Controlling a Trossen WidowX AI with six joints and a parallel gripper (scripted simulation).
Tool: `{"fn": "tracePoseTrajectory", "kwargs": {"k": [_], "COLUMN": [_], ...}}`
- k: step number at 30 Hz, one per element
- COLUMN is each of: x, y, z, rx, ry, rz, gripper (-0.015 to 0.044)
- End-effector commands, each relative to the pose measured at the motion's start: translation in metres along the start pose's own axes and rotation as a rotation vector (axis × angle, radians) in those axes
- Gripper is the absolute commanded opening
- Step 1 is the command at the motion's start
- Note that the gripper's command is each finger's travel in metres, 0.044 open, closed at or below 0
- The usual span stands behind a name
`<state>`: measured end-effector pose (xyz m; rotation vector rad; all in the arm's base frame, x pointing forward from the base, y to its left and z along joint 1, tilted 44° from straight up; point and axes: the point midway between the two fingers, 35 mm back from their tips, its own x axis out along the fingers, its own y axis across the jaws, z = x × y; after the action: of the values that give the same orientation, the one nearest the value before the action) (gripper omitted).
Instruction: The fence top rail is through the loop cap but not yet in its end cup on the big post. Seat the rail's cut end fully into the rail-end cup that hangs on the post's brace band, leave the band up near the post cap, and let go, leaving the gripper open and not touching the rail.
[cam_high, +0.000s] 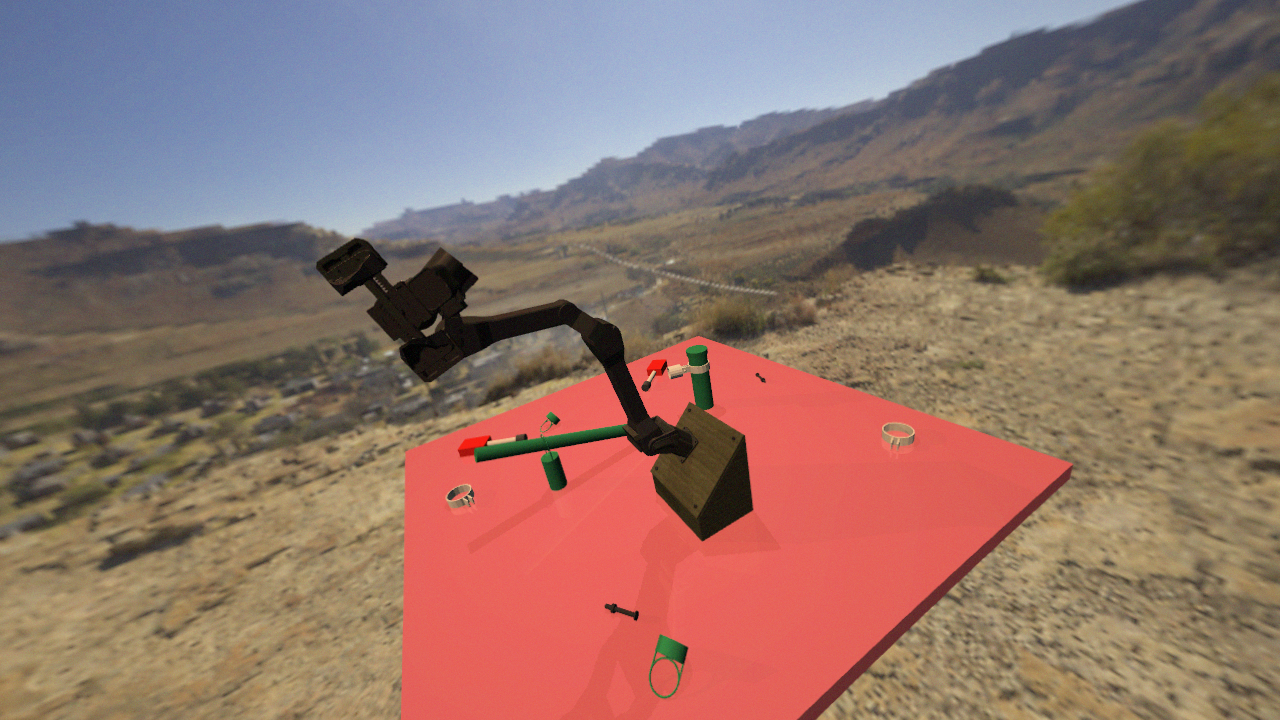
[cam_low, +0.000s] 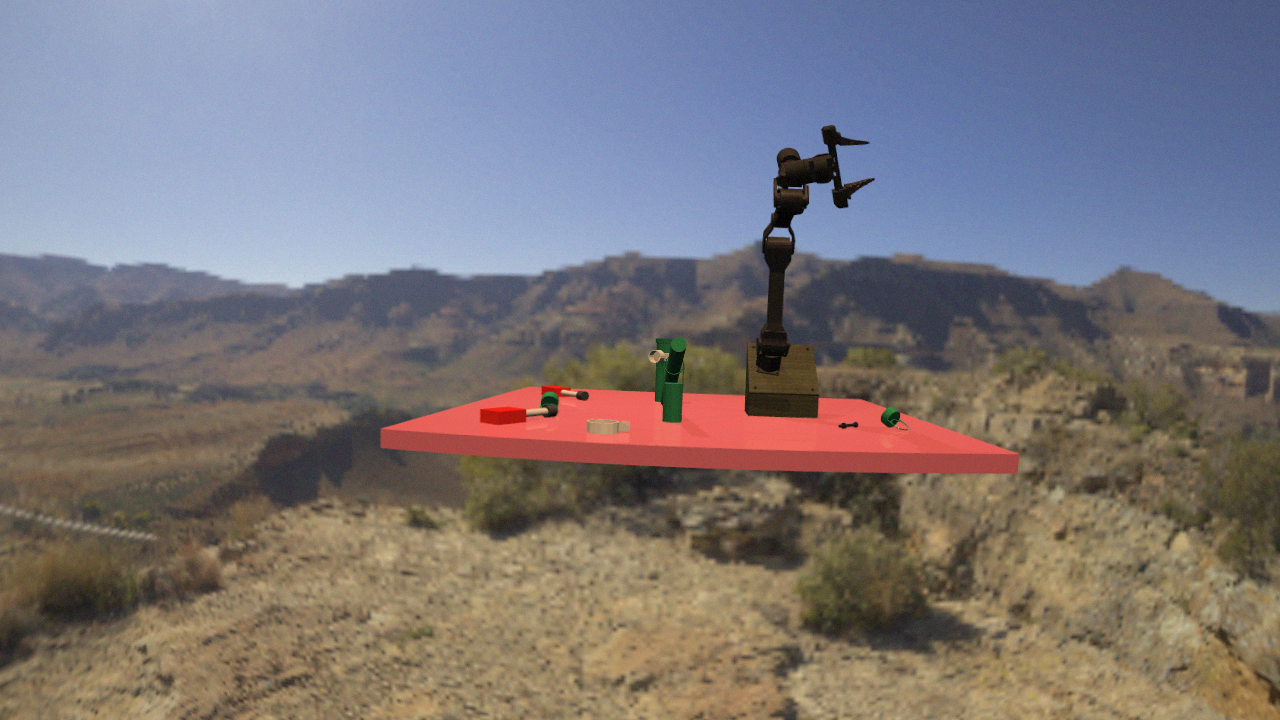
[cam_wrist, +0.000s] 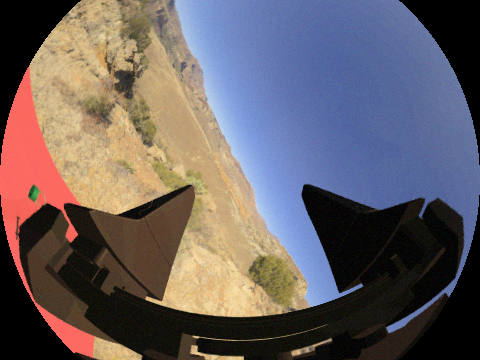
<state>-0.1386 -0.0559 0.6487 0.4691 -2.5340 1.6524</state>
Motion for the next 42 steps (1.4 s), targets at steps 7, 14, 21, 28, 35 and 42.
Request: {"fn": "tracePoseTrajectory", "kwargs": {"k": [7, 14, 21, 28, 35, 42], "x": [-0.011, -0.052, -0.135, -0.238, -0.346, -0.449], "y": [0.031, 0.064, 0.109, 0.146, 0.178, 0.205], "z": [-0.076, -0.151, -0.218, -0.247, -0.239, -0.195], "rx": [0.167, 0.358, 0.520, 0.626, 0.768, 0.896], "ry": [0.229, 0.503, 0.838, 1.176, 1.481, 1.770], "rz": [0.027, -0.033, -0.066, -0.143, -0.265, -0.447], "gripper": [0.0440, 0.0440, 0.0440, 0.0440, 0.0440, 0.0440]}}
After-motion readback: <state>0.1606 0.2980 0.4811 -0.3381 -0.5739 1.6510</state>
